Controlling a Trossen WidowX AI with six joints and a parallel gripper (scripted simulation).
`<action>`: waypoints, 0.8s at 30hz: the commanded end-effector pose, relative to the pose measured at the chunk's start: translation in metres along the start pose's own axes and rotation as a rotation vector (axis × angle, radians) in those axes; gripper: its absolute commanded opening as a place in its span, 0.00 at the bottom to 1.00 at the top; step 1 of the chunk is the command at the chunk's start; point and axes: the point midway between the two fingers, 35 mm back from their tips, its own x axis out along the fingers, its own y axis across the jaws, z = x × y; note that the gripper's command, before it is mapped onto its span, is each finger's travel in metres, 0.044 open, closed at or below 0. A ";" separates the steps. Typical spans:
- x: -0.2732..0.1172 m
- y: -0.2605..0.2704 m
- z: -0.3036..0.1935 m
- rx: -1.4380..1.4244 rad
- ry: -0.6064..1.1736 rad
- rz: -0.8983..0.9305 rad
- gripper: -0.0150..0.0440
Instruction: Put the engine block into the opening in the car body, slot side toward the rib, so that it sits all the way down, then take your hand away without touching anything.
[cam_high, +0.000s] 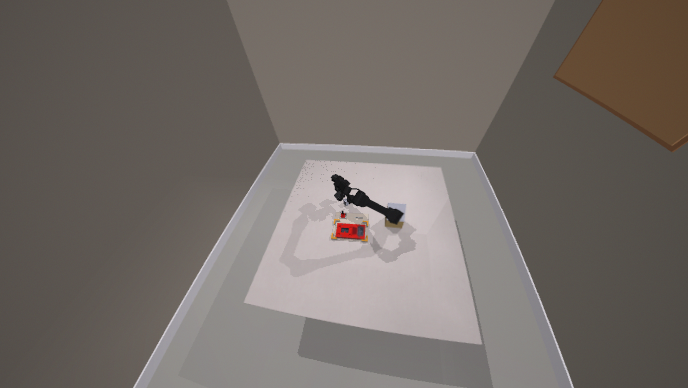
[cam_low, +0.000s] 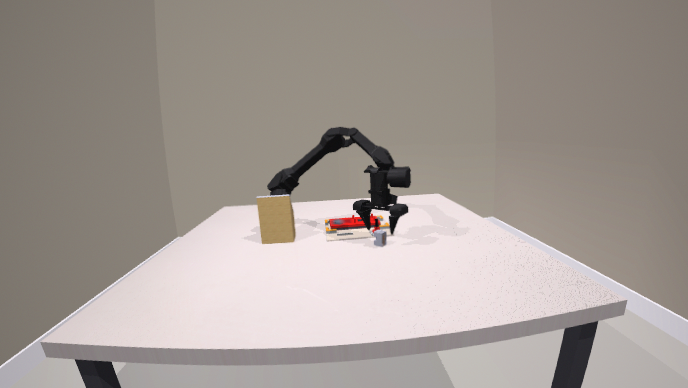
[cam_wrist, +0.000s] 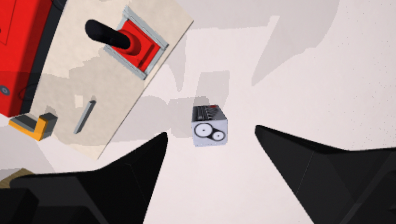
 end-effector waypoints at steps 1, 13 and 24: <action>0.008 0.000 0.000 0.004 -0.004 0.001 1.00; 0.027 0.001 0.000 0.004 -0.005 0.002 1.00; 0.036 0.002 0.000 0.004 -0.006 0.003 0.82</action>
